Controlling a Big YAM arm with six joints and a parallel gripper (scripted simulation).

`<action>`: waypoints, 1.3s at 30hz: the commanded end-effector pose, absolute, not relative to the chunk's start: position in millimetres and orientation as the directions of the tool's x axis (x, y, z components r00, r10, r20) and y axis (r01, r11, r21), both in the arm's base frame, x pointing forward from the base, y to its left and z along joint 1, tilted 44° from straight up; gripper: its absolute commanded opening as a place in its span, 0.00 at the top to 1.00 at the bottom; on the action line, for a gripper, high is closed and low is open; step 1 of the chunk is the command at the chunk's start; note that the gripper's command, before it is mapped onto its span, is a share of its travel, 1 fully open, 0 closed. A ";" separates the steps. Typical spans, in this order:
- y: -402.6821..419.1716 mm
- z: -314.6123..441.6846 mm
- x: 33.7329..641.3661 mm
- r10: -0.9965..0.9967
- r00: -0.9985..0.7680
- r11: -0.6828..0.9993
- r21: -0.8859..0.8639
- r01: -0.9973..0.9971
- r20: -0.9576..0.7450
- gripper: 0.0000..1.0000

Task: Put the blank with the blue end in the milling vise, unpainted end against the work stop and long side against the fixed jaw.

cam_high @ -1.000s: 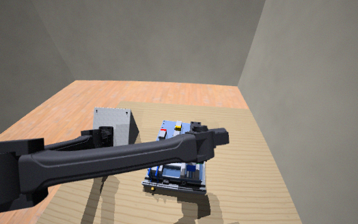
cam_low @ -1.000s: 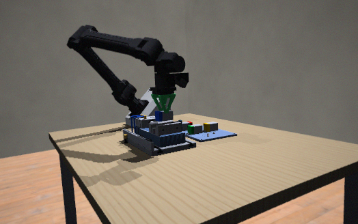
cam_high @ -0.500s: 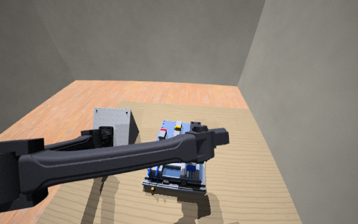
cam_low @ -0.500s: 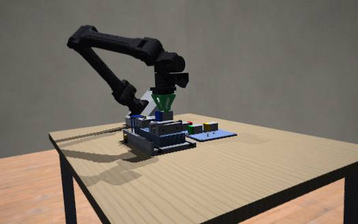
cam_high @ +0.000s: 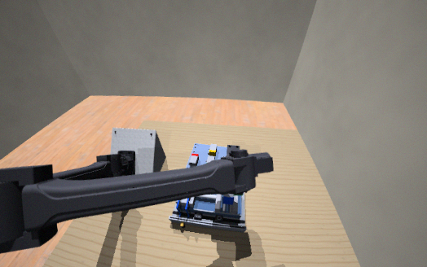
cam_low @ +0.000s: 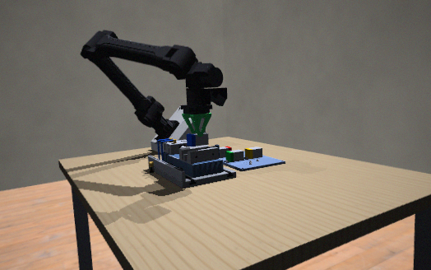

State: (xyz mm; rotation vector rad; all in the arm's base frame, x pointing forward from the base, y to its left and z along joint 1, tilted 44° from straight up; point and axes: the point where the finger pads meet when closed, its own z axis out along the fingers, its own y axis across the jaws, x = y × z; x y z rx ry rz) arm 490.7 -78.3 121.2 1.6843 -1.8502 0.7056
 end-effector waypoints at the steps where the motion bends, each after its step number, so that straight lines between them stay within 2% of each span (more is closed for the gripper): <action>1: -84.0 121.3 495.5 -0.715 -0.082 0.085 -0.030 -0.996 0.694 1.00; 39: -87.1 125.1 493.9 -0.715 -0.091 0.088 -0.040 -0.995 0.693 1.00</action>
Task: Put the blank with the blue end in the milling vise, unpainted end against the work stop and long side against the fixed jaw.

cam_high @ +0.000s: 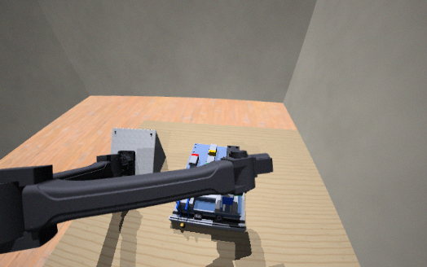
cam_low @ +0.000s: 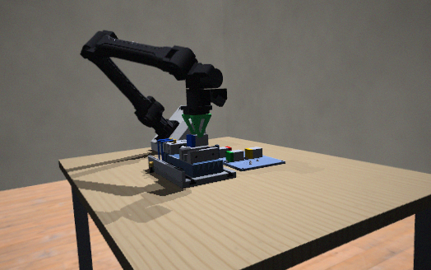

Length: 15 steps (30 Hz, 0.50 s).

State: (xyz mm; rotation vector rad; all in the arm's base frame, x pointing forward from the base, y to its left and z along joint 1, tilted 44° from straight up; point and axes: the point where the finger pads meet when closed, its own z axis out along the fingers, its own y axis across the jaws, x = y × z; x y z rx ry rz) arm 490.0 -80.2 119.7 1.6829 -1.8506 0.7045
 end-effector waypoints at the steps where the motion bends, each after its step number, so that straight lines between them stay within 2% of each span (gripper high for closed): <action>1: -86.6 125.7 494.1 -0.715 -0.090 0.086 -0.041 -0.995 0.693 1.00; 15: -87.8 129.6 491.9 -0.716 -0.095 0.085 -0.049 -0.995 0.692 1.00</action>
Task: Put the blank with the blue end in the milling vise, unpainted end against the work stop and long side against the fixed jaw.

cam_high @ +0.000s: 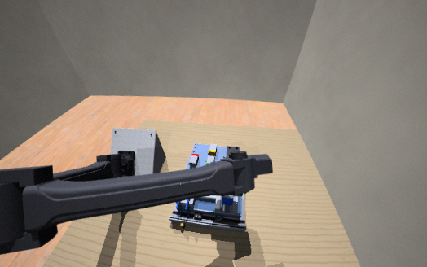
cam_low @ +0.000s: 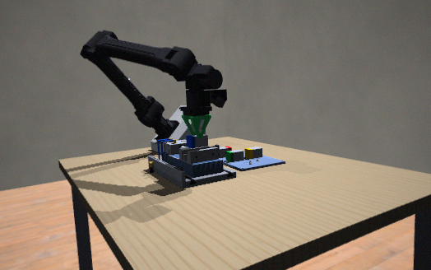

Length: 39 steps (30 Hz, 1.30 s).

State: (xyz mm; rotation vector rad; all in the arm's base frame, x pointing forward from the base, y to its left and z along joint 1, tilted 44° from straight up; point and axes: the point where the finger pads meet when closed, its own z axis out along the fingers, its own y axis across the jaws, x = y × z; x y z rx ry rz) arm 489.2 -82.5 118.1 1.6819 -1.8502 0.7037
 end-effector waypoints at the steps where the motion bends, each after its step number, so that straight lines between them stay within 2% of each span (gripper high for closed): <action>1: -88.7 130.9 492.4 -0.716 -0.098 0.086 -0.052 -0.995 0.691 1.00; 39: -89.8 131.2 492.7 -0.716 -0.100 0.086 -0.055 -0.995 0.691 1.00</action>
